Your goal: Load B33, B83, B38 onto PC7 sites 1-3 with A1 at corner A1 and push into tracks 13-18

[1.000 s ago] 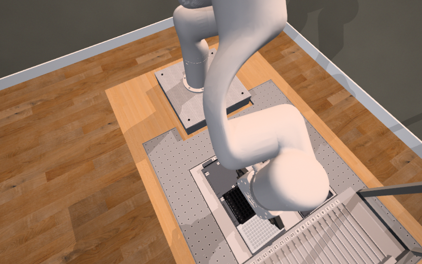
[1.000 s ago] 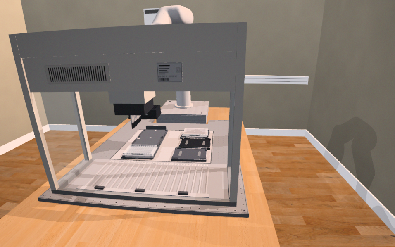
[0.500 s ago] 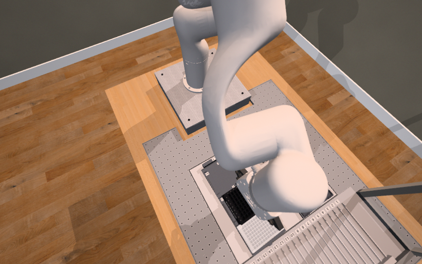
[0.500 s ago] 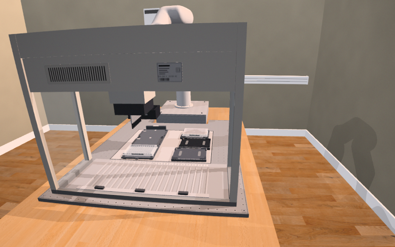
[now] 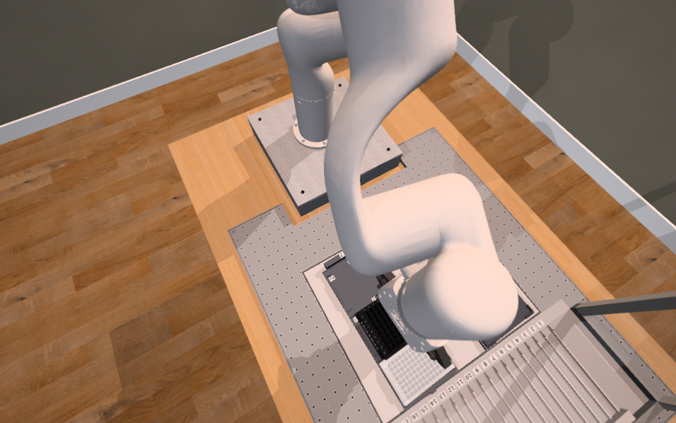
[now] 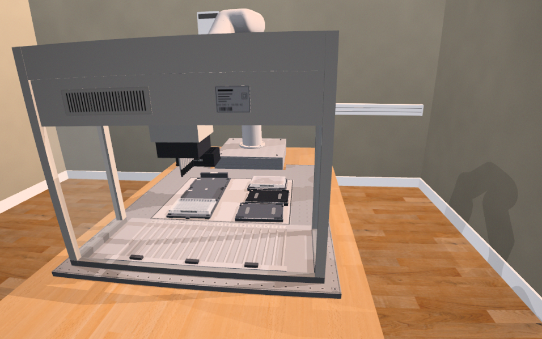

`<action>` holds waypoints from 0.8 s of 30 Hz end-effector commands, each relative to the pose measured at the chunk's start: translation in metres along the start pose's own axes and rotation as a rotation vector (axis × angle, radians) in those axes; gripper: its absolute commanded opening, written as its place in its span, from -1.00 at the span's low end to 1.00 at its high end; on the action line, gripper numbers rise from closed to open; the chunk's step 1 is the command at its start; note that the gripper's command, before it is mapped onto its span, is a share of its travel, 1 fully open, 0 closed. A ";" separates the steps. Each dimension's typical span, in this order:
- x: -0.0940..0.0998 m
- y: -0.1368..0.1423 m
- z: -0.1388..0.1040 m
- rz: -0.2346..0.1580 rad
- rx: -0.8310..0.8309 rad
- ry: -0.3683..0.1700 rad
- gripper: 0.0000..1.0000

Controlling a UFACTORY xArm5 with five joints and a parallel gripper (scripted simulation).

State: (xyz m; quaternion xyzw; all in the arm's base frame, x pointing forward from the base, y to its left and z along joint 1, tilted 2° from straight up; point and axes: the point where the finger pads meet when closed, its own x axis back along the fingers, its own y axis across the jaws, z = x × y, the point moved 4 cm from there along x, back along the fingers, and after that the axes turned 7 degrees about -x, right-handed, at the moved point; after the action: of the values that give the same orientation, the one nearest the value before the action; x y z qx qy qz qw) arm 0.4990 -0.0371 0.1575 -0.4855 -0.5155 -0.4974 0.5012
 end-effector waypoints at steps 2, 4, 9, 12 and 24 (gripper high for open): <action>-0.009 0.001 -0.001 -0.006 0.000 0.011 -1.00; -0.012 0.001 0.000 -0.006 0.000 0.011 -1.00; -0.017 0.001 0.000 -0.006 0.000 0.011 -1.00; -0.022 0.001 0.000 -0.006 0.000 0.011 -1.00; -0.040 0.001 0.000 -0.006 0.000 0.011 -1.00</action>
State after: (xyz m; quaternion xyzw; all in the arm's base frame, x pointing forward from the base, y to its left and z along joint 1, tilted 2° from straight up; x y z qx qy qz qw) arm 0.4999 -0.0367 0.1212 -0.4855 -0.5155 -0.4974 0.5012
